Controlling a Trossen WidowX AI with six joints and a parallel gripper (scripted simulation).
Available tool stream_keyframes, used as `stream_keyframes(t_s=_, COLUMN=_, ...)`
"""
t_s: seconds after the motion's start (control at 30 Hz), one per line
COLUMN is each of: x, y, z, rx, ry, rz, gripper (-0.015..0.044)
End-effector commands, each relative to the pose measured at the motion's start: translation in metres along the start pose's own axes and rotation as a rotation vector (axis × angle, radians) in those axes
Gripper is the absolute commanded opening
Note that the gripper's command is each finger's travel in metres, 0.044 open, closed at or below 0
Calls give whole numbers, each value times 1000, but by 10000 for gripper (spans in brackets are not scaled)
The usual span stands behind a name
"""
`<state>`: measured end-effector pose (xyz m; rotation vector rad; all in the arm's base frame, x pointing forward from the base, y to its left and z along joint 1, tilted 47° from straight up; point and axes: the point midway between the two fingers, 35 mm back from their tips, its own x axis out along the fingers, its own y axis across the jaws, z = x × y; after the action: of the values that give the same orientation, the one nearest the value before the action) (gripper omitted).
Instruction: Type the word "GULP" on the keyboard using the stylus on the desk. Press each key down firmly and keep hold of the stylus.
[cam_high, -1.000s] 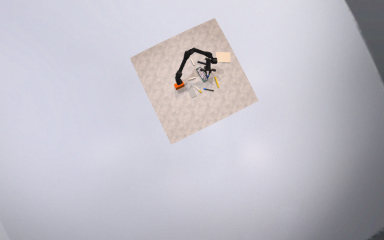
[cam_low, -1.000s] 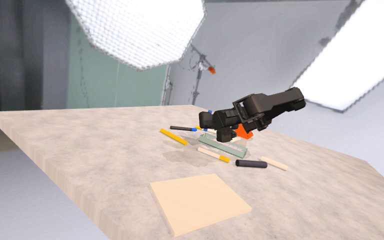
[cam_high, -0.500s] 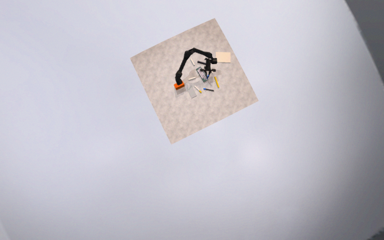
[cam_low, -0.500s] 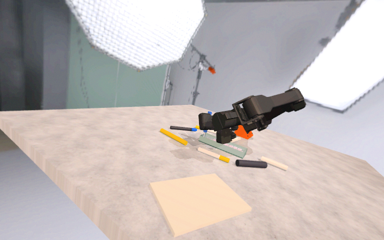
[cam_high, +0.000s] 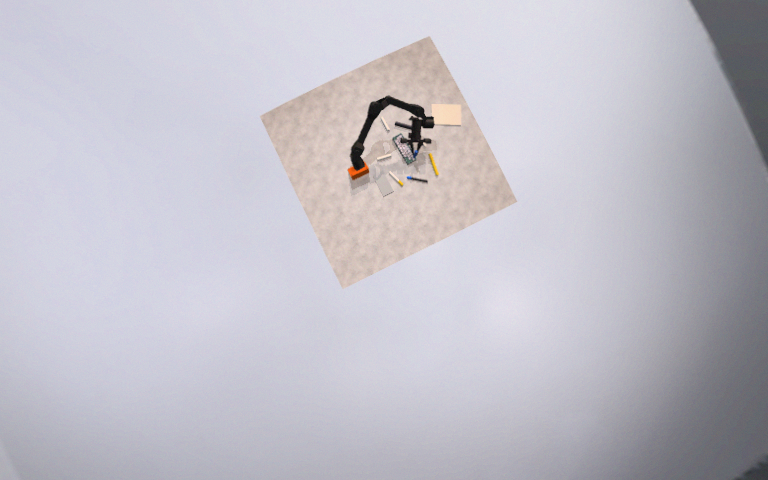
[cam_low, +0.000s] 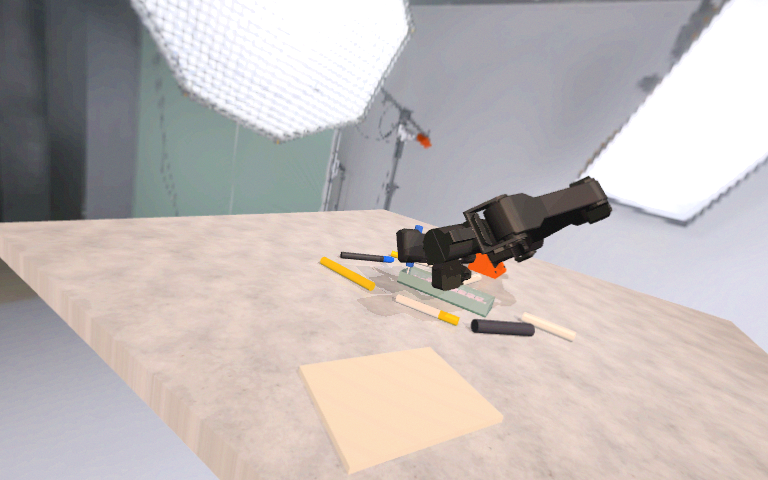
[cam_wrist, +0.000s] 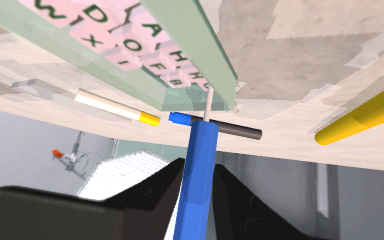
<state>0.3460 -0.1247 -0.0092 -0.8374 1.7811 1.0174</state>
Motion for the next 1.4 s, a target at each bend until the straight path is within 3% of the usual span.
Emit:
stream_keyframes(t_s=0.0, x=0, y=1, z=0, rx=3, ry=-3, rz=2, gripper=81)
stream_keyframes(t_s=0.7, x=-19, y=4, z=-30, rx=8, ry=-4, rz=-5, gripper=78)
stream_keyframes(t_s=1.1, x=-67, y=32, z=-12, rx=-75, ry=5, rz=-146, gripper=0)
stream_keyframes(t_s=1.37, x=-94, y=55, z=0, rx=-132, ry=6, rz=-241, gripper=0)
